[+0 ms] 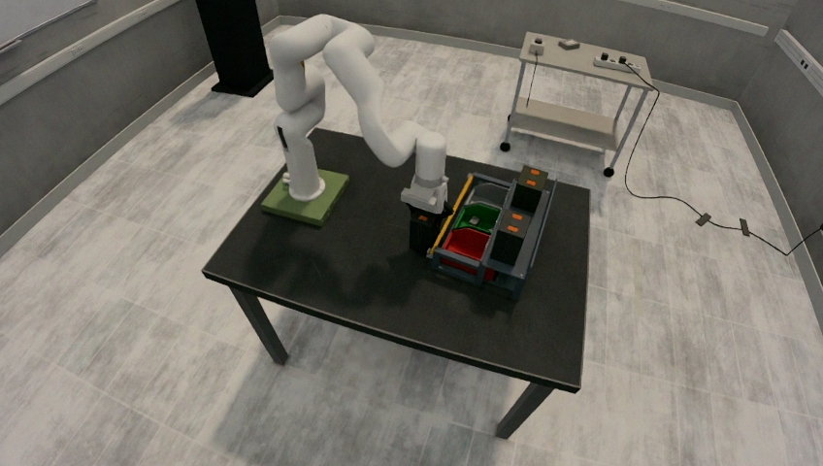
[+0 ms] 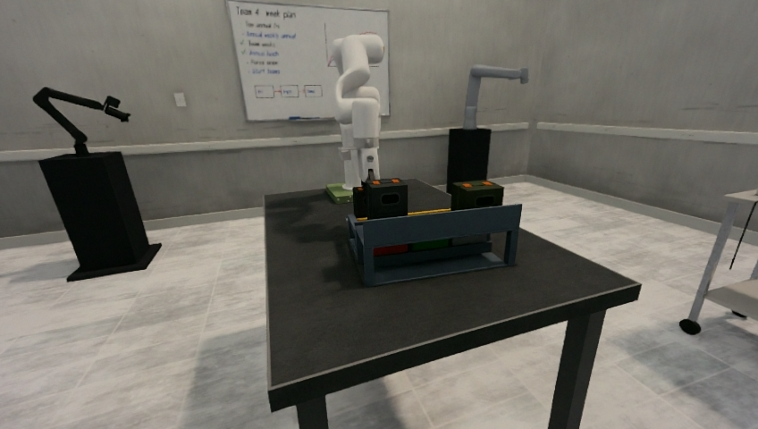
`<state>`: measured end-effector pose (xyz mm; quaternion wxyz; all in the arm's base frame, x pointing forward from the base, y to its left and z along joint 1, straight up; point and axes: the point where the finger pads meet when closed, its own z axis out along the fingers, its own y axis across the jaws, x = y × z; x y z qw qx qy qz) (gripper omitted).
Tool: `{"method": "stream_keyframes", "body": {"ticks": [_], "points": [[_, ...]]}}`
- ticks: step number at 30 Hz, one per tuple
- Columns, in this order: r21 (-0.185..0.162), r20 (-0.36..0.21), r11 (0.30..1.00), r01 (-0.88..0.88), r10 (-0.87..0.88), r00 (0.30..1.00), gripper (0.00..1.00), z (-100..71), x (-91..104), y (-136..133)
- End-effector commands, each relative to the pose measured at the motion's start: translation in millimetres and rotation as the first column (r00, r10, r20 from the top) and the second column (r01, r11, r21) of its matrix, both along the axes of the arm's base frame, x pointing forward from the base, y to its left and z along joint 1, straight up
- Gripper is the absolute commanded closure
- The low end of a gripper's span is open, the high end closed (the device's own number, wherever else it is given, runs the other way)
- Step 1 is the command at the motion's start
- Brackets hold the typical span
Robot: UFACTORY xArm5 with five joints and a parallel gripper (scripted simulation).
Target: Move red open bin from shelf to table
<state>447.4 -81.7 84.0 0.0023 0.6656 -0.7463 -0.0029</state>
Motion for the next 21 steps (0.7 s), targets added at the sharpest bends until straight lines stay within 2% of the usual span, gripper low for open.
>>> {"method": "stream_keyframes", "body": {"ticks": [1, 21], "points": [[-0.002, 0.005, 1.0, 0.0, 0.0, 1.0, 1.0, 4.3, 1.8, -0.3], [-0.002, 0.005, 1.0, 0.0, 0.0, 1.0, 1.0, 7.5, 2.0, -0.4]]}}
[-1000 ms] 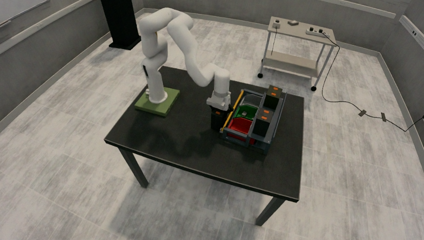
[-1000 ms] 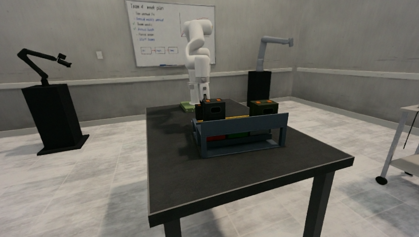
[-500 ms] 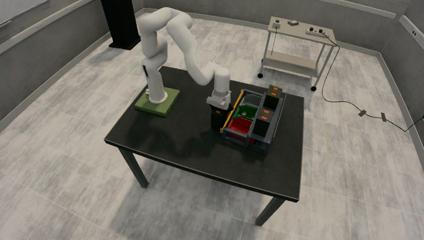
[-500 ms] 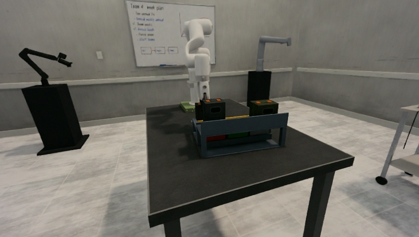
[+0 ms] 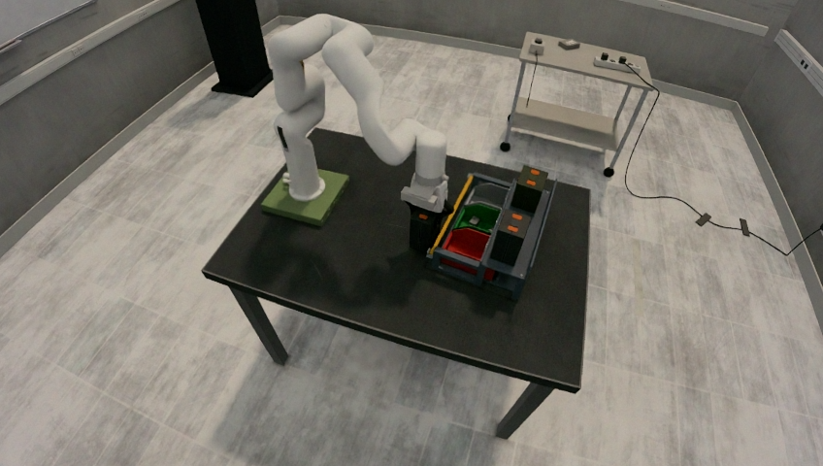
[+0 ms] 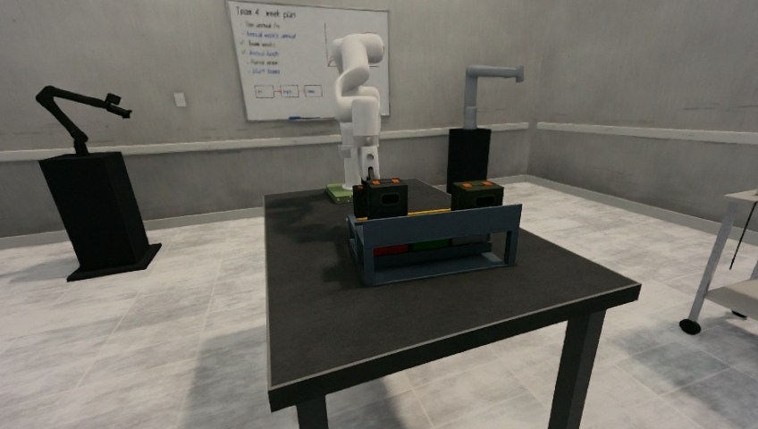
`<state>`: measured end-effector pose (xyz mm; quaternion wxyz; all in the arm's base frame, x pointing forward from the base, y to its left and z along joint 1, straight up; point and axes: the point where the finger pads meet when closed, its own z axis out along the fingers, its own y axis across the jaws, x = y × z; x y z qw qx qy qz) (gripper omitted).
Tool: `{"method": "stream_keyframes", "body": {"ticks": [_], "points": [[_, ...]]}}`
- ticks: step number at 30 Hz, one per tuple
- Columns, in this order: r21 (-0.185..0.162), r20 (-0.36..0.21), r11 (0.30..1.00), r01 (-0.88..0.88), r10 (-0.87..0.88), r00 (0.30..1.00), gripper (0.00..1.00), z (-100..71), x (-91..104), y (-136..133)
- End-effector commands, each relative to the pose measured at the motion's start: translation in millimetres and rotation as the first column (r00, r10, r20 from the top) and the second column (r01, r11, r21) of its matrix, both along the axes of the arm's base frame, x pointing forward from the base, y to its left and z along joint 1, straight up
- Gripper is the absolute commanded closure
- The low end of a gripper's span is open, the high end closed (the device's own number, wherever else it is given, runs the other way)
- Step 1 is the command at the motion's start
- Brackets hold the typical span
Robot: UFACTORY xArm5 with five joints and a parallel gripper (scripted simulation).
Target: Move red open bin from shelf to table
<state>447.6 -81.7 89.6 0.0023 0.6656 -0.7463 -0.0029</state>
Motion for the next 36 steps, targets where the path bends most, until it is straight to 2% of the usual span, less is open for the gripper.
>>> {"method": "stream_keyframes", "body": {"ticks": [1, 36], "points": [[-0.002, 0.005, 1.0, 0.0, 0.0, 1.0, 1.0, 1.9, 1.7, 1], [-0.001, 0.005, 1.0, 0.0, 0.0, 1.0, 1.0, 1.9, 0.4, 75]]}}
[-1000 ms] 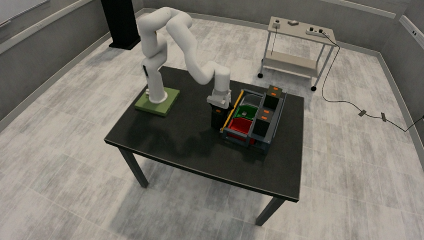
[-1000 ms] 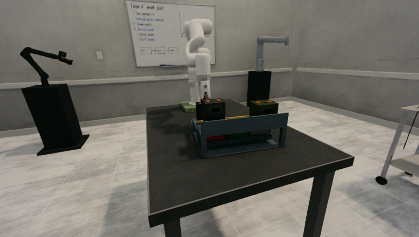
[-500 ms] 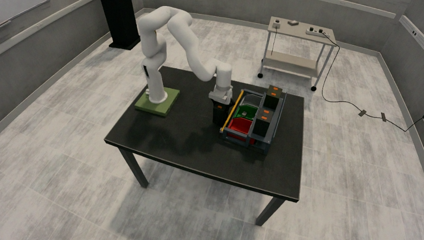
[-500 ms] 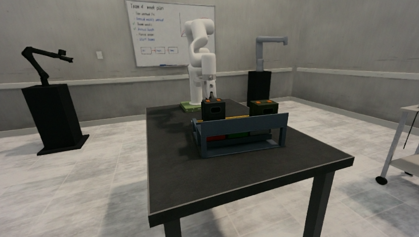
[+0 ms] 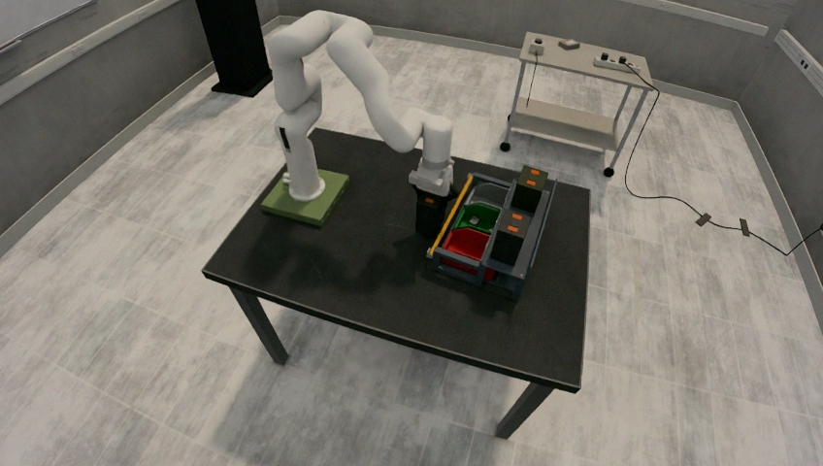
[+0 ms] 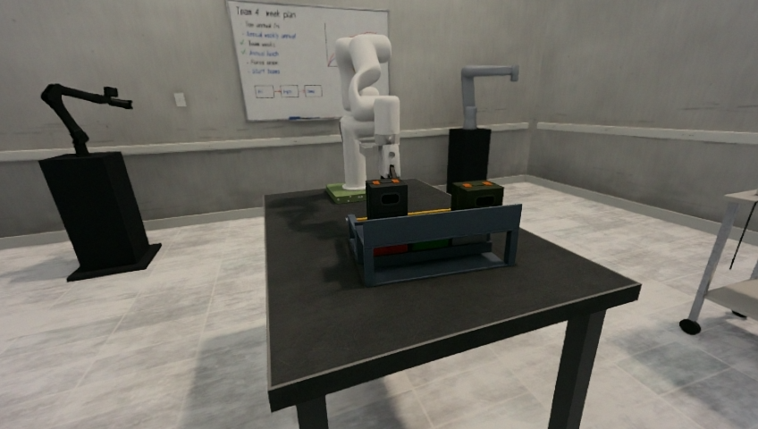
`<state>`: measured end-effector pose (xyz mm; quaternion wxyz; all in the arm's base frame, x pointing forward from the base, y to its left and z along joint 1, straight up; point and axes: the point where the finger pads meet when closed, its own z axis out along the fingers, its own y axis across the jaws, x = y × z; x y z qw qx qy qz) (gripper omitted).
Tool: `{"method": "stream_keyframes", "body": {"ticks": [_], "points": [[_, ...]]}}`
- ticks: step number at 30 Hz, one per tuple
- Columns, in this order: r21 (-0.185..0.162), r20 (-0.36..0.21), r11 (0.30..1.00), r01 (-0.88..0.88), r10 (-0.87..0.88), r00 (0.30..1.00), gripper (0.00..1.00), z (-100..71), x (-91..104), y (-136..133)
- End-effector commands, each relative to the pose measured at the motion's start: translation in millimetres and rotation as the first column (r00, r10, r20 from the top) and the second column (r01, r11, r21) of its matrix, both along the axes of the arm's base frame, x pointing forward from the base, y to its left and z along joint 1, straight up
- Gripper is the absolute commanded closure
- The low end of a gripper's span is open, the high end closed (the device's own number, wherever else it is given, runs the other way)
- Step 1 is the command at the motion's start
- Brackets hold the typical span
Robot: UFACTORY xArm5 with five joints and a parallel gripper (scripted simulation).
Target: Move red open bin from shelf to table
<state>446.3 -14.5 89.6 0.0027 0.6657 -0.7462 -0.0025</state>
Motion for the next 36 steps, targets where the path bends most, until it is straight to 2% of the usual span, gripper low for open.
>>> {"method": "stream_keyframes", "body": {"ticks": [1, 36], "points": [[0.0, 0.005, 1.0, 0.0, 0.0, 1.0, 1.0, 1.9, 1.7, 10], [0.001, 0.005, 1.0, 0.0, 0.0, 1.0, 1.0, 1.9, 0.4, 81]]}}
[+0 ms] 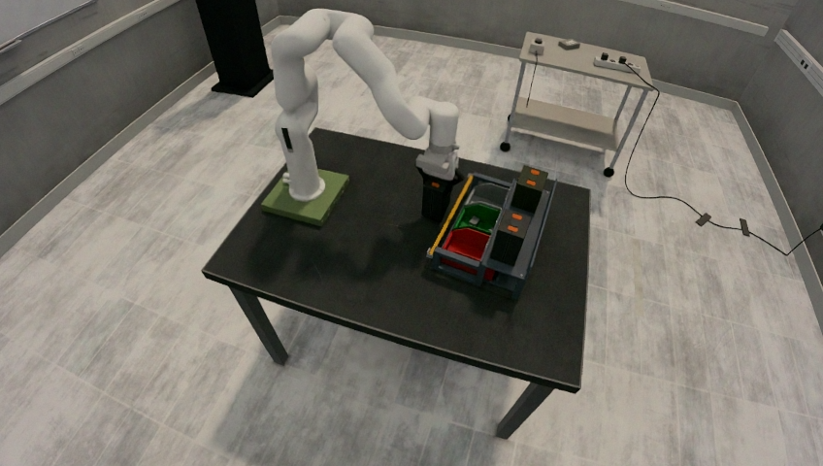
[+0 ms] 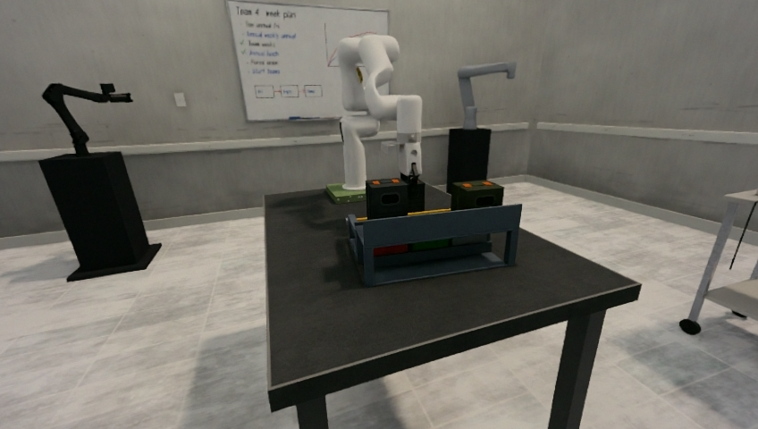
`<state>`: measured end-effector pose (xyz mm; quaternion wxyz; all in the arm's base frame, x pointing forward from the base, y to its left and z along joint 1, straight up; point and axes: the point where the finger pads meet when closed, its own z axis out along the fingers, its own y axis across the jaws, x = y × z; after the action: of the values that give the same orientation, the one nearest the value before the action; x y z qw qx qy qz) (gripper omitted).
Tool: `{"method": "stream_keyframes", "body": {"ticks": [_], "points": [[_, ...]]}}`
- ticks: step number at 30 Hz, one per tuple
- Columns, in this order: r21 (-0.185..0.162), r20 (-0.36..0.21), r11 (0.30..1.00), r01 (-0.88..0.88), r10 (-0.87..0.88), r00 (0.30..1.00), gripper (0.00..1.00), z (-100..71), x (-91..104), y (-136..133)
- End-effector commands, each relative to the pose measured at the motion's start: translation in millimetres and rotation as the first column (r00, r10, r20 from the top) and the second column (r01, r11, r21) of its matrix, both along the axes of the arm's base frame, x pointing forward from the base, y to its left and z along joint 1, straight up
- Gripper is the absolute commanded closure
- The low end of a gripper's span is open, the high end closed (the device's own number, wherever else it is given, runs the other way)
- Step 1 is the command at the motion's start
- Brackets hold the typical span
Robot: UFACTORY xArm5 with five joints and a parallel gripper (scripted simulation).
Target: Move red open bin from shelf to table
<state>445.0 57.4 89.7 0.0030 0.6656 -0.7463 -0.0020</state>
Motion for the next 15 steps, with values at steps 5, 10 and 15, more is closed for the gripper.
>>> {"method": "stream_keyframes", "body": {"ticks": [5, 10, 15], "points": [[0.002, 0.005, 1.0, 0.0, 0.0, 1.0, 1.0, 1.9, 1.5, 19], [0.002, 0.005, 1.0, 0.0, 0.0, 1.0, 1.0, 1.9, 1.3, 29], [0.003, 0.005, 1.0, 0.0, 0.0, 1.0, 1.0, 1.9, 1.2, 39]]}}
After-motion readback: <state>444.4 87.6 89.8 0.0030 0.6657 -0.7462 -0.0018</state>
